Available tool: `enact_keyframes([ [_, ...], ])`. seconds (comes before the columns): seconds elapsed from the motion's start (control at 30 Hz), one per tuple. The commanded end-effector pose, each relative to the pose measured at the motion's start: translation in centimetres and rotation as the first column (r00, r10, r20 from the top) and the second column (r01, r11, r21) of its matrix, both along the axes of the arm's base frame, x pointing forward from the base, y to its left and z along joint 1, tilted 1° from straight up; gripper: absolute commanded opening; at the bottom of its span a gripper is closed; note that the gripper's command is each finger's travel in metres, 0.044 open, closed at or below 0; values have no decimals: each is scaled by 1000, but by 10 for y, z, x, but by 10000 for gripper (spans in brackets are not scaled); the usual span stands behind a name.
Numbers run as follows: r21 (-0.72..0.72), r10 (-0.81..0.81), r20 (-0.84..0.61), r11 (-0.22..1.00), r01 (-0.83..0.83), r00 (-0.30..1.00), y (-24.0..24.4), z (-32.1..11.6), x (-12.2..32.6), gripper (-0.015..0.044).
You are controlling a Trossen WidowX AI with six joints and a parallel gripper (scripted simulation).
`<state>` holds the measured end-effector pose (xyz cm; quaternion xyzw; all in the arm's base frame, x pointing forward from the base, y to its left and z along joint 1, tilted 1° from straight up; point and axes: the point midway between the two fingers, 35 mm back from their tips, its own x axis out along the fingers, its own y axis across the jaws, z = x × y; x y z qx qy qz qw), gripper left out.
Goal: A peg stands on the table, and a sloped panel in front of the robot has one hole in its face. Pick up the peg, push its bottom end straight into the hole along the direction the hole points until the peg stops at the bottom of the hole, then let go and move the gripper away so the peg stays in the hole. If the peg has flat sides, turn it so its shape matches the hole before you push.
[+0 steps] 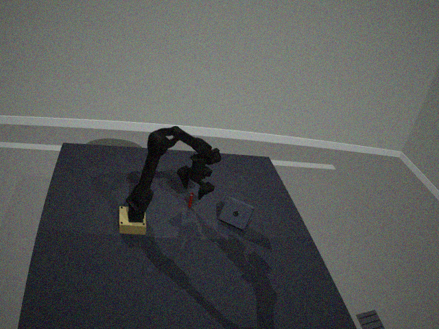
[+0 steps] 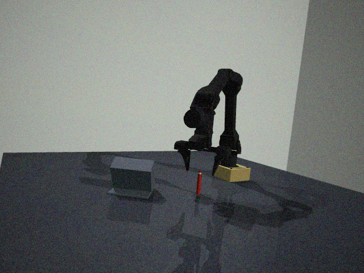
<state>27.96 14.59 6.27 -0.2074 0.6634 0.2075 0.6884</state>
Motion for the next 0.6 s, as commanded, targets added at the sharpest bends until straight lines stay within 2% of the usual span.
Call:
enact_keyframes([
  [0.0,-6,-5,-3,1000,5,1000,-1,-9,-1,440],
  [0.57,-7,-5,-3,1000,5,1000,-2,-36,-1,440],
])
